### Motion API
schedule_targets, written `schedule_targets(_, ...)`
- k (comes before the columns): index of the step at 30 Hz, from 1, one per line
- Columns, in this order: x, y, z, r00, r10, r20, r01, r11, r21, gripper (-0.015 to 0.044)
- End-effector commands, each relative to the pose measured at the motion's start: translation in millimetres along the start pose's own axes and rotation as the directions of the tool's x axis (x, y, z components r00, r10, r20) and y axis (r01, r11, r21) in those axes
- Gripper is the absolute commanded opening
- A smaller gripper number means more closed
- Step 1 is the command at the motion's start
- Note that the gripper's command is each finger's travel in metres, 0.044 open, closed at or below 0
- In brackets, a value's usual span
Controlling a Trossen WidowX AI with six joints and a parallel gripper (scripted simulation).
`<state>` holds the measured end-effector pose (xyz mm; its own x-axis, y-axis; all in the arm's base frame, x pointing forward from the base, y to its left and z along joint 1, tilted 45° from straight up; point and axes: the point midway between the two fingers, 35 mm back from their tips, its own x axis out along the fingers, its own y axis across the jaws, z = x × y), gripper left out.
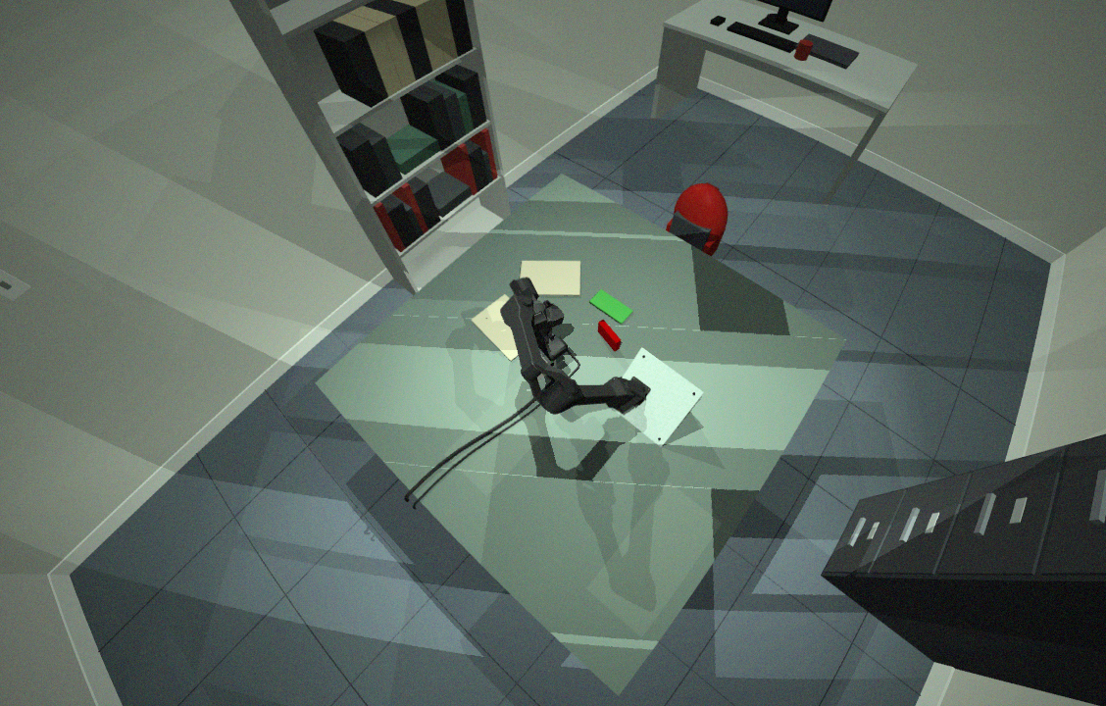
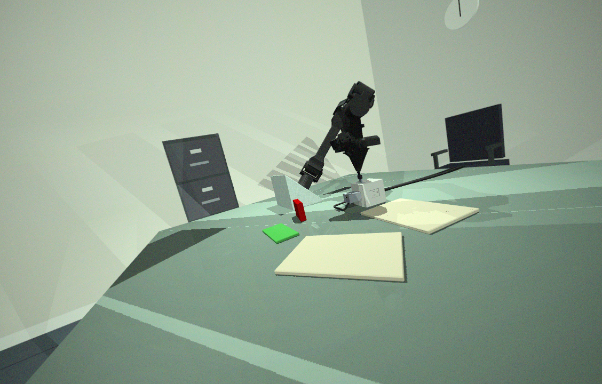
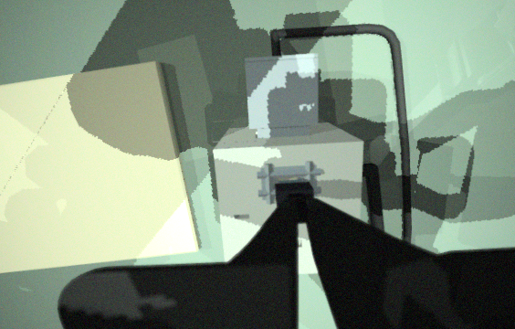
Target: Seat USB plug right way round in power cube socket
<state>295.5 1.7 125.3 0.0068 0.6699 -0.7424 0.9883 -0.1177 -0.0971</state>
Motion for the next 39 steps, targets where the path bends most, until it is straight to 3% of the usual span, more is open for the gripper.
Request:
schedule_targets(1,0.4,0.0,-0.1,1.000,0.002,0.001,-0.002,1.000,0.002,0.0000)
schedule_targets(39,5.0,0.0,-0.4,1.000,0.002,0.000,-0.002,1.000,0.002,0.0000)
